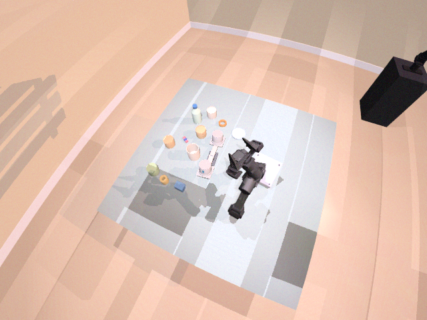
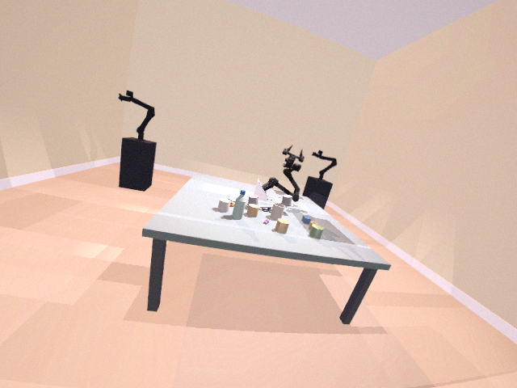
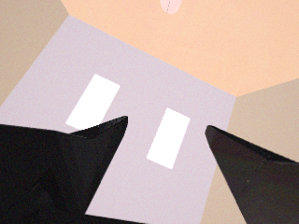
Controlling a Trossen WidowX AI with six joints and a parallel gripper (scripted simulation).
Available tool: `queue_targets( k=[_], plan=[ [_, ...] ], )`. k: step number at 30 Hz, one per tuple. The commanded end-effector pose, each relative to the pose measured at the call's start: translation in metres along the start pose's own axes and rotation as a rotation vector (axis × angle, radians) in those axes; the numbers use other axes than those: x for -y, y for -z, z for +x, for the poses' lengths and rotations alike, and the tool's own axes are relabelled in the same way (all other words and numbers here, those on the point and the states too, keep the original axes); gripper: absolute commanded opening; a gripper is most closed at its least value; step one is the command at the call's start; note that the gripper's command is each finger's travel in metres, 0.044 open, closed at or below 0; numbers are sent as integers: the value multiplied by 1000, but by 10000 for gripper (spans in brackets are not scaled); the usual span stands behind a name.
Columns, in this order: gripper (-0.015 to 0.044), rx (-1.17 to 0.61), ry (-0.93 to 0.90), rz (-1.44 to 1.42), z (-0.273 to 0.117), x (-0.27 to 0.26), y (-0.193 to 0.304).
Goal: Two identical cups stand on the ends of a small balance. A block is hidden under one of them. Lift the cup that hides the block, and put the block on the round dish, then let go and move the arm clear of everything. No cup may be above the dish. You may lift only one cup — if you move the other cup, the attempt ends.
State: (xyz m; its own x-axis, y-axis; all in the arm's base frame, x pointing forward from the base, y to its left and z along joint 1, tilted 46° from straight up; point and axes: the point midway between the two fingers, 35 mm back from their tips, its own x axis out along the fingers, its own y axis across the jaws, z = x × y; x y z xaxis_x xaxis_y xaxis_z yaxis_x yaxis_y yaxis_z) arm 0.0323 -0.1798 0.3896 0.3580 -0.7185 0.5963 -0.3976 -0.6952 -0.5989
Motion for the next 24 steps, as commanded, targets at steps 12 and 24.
queue_targets(
  k=[12,24],
  plan=[
    [440,138,-226,243,14,-57,-23],
    [440,292,-483,528,12,-110,-64]
  ],
)
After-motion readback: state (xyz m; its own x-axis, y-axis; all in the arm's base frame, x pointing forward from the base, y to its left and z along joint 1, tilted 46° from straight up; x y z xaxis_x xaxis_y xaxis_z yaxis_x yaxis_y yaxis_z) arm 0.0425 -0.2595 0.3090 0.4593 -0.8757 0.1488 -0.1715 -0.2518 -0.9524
